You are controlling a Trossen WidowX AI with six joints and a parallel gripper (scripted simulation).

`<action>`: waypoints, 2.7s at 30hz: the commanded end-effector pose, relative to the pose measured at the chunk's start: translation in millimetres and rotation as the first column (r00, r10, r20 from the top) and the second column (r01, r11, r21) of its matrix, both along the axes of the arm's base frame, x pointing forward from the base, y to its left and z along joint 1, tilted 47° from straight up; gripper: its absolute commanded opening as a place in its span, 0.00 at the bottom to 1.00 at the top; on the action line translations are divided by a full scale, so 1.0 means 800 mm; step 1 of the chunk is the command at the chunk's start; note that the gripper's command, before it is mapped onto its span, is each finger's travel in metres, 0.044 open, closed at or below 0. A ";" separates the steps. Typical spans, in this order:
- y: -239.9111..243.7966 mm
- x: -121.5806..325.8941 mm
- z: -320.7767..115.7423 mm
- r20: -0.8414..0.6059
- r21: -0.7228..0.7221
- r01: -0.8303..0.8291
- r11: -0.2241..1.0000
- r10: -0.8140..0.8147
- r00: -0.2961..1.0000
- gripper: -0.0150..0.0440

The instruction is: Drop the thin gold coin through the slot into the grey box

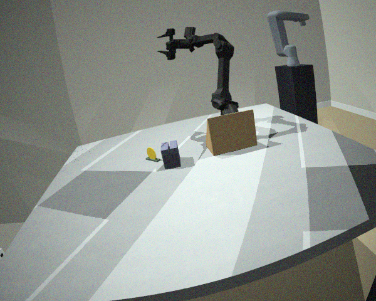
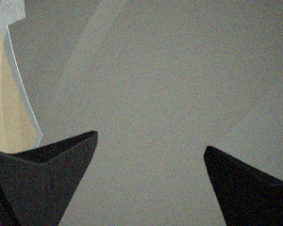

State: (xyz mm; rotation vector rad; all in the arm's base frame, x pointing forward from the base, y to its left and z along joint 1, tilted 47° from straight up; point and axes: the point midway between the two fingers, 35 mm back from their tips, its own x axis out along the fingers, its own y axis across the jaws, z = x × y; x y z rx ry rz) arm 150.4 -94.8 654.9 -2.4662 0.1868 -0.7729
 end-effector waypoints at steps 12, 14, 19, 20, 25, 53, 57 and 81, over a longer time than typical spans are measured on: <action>-0.114 0.110 -0.106 0.133 0.756 -0.205 0.622 0.160 0.978 0.53; -0.130 0.136 -0.139 0.161 0.864 -0.211 0.458 0.145 0.976 0.53; -0.150 0.199 -0.228 0.176 0.984 -0.178 0.026 0.043 0.983 0.53; -0.150 0.210 -0.247 0.168 0.984 -0.167 -0.056 0.015 0.986 0.53; -0.146 0.250 -0.332 0.088 0.918 -0.131 -0.375 -0.131 0.988 0.53; 0.014 0.239 -0.692 -0.314 0.798 -0.447 -0.403 -0.912 0.262 0.53; 0.026 0.230 -0.703 -0.249 0.824 -0.460 -0.329 -0.941 0.228 0.53; -0.017 0.229 -0.750 -0.247 0.825 -0.461 -0.328 -0.942 0.228 0.53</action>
